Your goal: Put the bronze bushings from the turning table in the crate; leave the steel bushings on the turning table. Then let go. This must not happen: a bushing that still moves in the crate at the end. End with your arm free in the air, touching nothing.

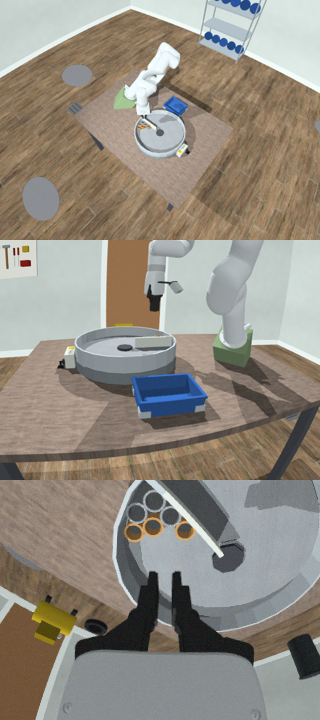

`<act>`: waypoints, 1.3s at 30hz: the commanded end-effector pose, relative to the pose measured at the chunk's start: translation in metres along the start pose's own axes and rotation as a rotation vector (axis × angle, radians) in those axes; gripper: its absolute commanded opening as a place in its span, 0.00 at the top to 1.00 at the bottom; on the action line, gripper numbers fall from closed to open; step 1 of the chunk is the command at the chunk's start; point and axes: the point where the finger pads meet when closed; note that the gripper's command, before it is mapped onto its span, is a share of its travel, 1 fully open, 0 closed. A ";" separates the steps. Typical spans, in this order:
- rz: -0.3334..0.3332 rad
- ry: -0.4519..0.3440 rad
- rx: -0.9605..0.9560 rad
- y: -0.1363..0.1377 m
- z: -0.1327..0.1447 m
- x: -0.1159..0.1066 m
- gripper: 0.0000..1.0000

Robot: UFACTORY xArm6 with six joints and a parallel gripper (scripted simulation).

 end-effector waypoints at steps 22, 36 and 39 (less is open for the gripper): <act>-0.018 0.161 -0.089 0.004 0.002 0.017 0.90; -0.059 0.593 -0.320 0.015 0.009 0.062 0.90; -0.061 0.624 -0.337 0.015 0.010 0.065 0.90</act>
Point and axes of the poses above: the point where the finger pads meet when closed, its own x axis out along the fingers, its own y axis across the jaws, z = x × y, and after that the axes turned 6 degrees about -x, right-handed
